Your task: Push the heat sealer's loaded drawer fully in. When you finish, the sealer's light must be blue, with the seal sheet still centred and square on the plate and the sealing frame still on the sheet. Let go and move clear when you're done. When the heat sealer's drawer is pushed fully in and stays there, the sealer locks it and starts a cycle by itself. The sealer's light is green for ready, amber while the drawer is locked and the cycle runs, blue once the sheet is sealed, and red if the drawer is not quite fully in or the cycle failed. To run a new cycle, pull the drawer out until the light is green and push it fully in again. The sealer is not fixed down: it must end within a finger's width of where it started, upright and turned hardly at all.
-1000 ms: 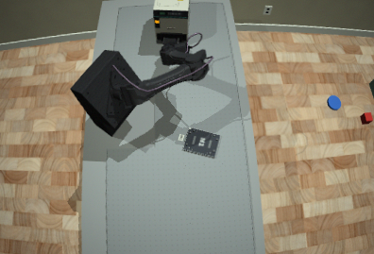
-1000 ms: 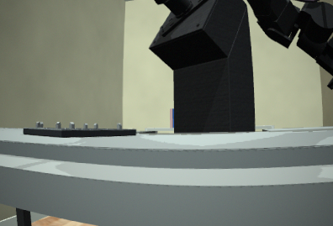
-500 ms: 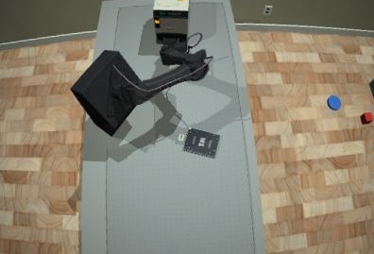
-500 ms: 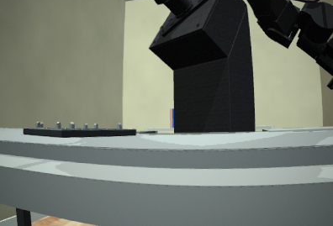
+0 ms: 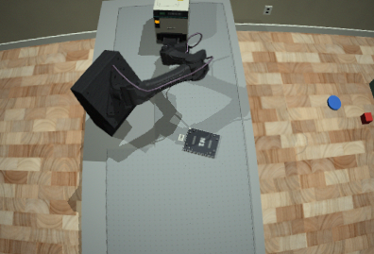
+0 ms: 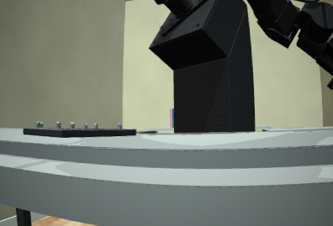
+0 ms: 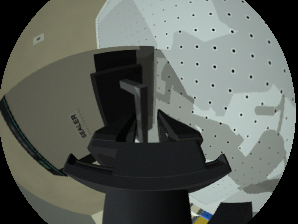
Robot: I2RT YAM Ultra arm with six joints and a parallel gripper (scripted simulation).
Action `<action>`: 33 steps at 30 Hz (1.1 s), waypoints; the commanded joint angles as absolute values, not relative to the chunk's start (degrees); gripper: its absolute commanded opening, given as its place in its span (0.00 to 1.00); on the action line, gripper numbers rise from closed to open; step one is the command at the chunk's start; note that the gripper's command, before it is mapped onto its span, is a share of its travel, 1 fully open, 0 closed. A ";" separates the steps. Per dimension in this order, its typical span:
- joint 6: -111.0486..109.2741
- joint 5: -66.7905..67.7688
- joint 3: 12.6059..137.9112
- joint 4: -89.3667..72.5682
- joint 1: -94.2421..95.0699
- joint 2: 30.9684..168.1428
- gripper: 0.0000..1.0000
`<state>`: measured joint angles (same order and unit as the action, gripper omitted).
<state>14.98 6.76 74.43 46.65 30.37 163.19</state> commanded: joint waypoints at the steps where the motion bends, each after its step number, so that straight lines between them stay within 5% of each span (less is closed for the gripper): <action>1: 14.36 5.57 75.38 46.03 32.24 162.65 0.30; 33: 14.04 5.22 72.05 48.10 31.75 161.38 0.30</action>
